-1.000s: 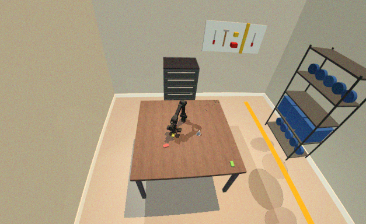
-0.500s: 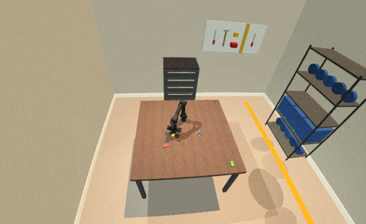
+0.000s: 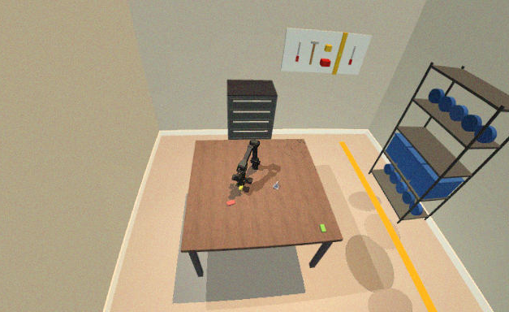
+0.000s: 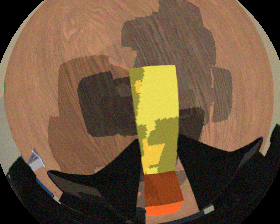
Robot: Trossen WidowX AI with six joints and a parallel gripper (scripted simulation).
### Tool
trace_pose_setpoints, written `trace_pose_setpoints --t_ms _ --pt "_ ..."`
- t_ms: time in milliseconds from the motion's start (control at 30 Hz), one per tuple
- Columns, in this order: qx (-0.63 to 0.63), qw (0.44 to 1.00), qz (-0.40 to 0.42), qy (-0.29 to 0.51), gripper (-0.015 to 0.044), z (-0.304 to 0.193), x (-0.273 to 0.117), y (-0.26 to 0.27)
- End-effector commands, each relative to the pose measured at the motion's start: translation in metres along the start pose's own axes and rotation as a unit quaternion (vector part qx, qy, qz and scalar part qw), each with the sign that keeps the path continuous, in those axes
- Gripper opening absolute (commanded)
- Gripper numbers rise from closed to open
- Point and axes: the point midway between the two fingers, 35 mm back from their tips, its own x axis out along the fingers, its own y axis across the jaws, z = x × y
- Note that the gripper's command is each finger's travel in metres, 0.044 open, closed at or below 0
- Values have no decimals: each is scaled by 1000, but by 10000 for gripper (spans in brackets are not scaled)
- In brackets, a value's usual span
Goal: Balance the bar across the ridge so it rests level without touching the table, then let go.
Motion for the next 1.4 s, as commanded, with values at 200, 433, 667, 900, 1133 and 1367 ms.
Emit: trace_pose_setpoints --t_ms 200,433,667,900,1133,1367 --pt "1 1000 -2 -7 0 6 -27 -1" --pt "1 1000 -2 -7 0 6 -45 -1" --pt "2 1000 -3 -7 0 6 -63 -1" --pt "2 1000 -3 -7 0 4 -81 -1" --pt "3 1000 -3 -7 0 1 -99 0" --pt "-8 1000 -3 -7 0 1 -108 5"
